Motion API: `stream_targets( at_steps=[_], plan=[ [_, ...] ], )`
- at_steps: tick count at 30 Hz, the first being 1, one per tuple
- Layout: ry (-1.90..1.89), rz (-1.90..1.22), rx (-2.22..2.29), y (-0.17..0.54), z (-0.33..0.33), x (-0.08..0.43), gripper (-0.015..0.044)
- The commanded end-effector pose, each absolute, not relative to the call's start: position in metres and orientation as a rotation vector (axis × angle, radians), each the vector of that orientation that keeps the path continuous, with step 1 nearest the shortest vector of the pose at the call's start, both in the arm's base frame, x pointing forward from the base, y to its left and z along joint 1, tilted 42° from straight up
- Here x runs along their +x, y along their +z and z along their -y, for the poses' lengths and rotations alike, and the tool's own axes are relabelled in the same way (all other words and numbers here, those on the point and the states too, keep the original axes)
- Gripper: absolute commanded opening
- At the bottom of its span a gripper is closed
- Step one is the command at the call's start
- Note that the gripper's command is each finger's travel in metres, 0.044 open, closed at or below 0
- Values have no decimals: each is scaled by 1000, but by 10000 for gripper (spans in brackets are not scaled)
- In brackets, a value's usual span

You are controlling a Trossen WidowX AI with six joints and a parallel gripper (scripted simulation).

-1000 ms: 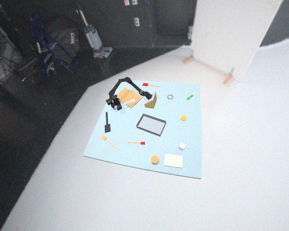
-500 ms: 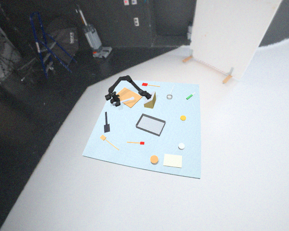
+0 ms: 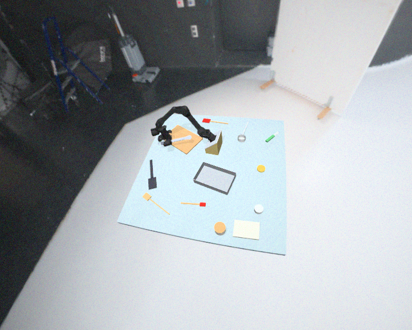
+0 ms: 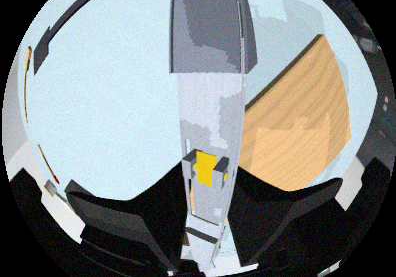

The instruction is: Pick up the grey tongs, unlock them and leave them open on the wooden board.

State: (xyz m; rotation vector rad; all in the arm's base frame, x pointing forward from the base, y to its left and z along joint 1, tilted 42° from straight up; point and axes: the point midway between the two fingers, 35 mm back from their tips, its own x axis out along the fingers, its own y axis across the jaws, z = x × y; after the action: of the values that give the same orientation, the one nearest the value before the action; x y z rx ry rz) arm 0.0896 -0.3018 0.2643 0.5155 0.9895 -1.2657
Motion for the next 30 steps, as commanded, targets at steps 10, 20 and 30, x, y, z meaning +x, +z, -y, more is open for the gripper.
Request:
stream_targets(
  at_steps=[10, 20, 30],
  plan=[
    [-1322, -879, 547, 285, 300, 38, -150],
    [-1373, -802, 561, 298, 294, 2, -150],
    [-1427, -738, 547, 312, 284, -31, -150]
  ],
)
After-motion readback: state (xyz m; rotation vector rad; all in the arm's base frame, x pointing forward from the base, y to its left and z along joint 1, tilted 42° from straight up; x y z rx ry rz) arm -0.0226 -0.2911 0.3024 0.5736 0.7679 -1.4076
